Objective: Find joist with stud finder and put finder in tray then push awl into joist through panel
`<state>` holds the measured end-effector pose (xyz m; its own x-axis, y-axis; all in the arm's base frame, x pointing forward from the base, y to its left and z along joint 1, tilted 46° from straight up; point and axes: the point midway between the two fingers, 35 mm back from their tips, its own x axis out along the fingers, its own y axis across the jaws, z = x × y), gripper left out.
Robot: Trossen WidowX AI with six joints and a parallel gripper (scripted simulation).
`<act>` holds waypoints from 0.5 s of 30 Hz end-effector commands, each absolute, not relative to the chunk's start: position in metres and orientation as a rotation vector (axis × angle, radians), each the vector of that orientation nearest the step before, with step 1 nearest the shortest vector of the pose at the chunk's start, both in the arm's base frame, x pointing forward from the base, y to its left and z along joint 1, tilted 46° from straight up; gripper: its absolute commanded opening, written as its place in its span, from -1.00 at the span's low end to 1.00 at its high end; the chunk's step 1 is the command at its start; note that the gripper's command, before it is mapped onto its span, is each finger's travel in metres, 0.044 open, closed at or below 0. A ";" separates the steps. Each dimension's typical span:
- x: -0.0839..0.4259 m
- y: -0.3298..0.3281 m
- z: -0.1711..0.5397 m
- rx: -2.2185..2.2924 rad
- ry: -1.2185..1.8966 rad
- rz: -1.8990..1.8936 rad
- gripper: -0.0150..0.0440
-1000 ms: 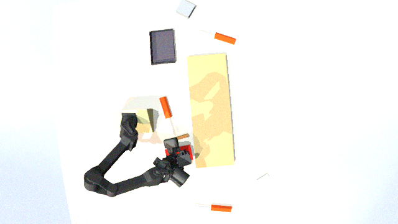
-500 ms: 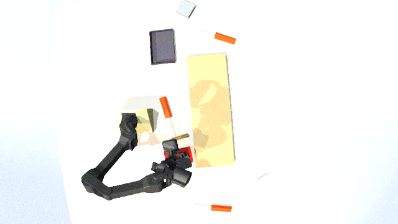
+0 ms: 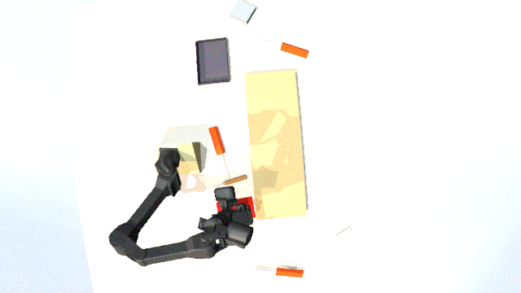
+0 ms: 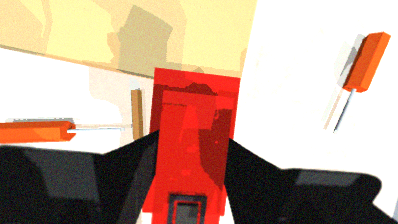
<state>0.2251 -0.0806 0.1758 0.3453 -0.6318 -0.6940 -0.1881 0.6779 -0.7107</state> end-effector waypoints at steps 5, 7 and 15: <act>0.256 -0.075 0.184 -0.802 1.205 -0.354 -0.49; 0.265 -0.074 0.186 -0.798 1.203 -0.358 -0.49; 0.298 -0.068 0.189 -0.782 1.193 -0.376 -0.49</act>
